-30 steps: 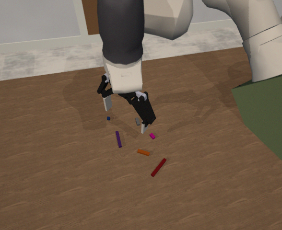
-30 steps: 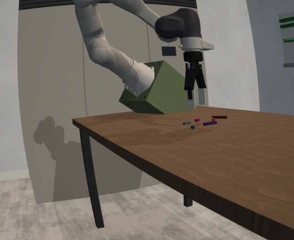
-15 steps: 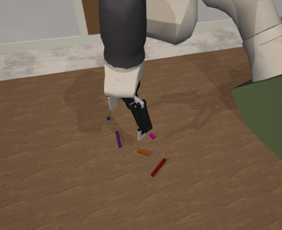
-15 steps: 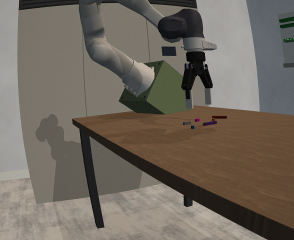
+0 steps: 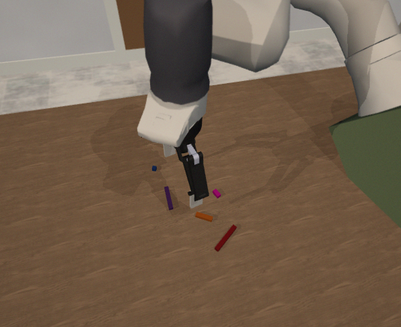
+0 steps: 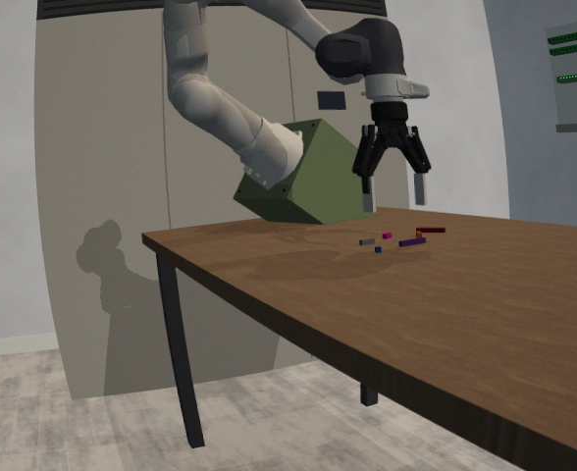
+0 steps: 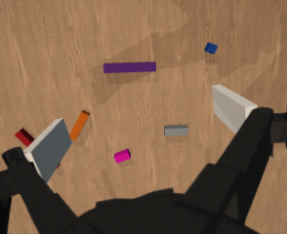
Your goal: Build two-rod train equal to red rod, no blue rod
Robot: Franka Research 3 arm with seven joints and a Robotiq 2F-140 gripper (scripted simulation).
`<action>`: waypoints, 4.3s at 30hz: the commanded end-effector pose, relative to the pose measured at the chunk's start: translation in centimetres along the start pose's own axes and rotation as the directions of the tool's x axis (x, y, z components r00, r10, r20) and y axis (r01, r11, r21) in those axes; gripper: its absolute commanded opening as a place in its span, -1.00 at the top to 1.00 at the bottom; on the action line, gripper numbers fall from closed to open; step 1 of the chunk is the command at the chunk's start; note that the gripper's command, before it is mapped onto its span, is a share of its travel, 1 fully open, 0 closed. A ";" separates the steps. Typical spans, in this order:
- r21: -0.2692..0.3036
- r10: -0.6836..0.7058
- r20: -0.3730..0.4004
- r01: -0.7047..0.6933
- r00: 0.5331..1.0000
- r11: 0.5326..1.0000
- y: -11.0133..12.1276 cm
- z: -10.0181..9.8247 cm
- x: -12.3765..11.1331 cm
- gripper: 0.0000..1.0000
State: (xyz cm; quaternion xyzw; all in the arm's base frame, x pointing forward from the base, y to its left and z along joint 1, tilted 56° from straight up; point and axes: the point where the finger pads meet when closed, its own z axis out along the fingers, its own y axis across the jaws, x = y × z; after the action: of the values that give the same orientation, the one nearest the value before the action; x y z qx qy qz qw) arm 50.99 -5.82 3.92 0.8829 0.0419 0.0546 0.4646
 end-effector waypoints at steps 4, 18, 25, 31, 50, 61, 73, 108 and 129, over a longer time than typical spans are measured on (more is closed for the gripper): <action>0.008 0.180 -0.011 -0.180 0.984 0.984 -0.7 -0.2 0.3 -1.00; 0.008 0.180 -0.011 -0.180 0.984 0.984 -0.7 -0.2 0.3 -1.00; 0.008 0.180 -0.011 -0.180 0.984 0.984 -0.7 -0.2 0.3 -1.00; 0.008 0.180 -0.011 -0.180 0.984 0.984 -0.7 -0.2 0.3 -1.00; 0.008 0.180 -0.011 -0.180 0.984 0.984 -0.7 -0.2 0.3 -1.00; 0.008 0.180 -0.011 -0.180 0.984 0.984 -0.7 -0.2 0.3 -1.00; 0.008 0.180 -0.011 -0.180 0.984 0.984 -0.7 -0.2 0.3 -1.00; -0.002 -0.265 -0.014 0.265 0.964 0.964 -3.0 -0.1 0.2 -1.00; -0.009 -0.589 -0.012 0.589 0.808 0.808 -4.9 -0.1 0.0 -1.00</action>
State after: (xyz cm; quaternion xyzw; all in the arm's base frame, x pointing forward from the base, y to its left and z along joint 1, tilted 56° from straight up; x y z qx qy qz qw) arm 50.85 -2.80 -0.22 0.8425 0.2704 -0.0532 0.4628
